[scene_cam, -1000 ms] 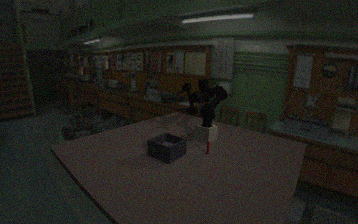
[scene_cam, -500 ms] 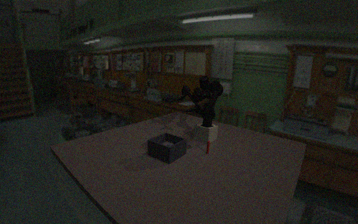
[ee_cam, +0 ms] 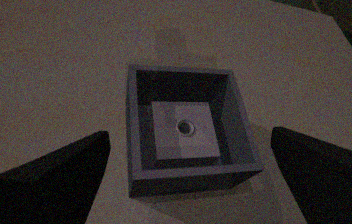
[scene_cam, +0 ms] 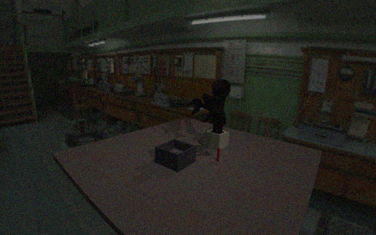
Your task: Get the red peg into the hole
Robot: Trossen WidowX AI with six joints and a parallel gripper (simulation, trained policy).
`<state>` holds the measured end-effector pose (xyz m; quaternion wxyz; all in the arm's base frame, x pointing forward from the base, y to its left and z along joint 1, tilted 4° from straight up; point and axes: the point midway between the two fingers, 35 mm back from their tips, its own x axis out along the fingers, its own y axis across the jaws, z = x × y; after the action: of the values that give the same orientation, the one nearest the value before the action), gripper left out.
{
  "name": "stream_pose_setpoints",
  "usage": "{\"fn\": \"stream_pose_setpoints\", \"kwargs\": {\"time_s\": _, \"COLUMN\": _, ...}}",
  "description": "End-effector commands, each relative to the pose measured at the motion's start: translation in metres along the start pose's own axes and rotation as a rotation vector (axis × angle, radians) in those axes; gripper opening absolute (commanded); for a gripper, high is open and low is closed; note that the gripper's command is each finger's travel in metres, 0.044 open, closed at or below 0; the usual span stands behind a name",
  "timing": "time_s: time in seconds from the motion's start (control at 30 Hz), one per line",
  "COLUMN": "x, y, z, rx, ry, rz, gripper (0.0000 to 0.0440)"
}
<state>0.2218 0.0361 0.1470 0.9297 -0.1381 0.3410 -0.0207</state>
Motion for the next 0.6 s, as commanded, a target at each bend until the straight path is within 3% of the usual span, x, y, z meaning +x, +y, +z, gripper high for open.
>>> {"fn": "stream_pose_setpoints", "kwargs": {"time_s": 0.0, "x": 0.0, "y": 0.012, "z": -0.009, "rx": 0.115, "ry": 0.09, "rz": 0.028, "gripper": 0.0392}}
{"fn": "stream_pose_setpoints", "kwargs": {"time_s": 0.3, "x": -0.003, "y": 0.036, "z": -0.033, "rx": 0.339, "ry": 0.305, "rz": 0.029, "gripper": 0.0387}}
{"fn": "stream_pose_setpoints", "kwargs": {"time_s": 0.57, "x": -0.005, "y": 0.057, "z": -0.058, "rx": 0.5, "ry": 0.513, "rz": -0.05, "gripper": 0.0382}}
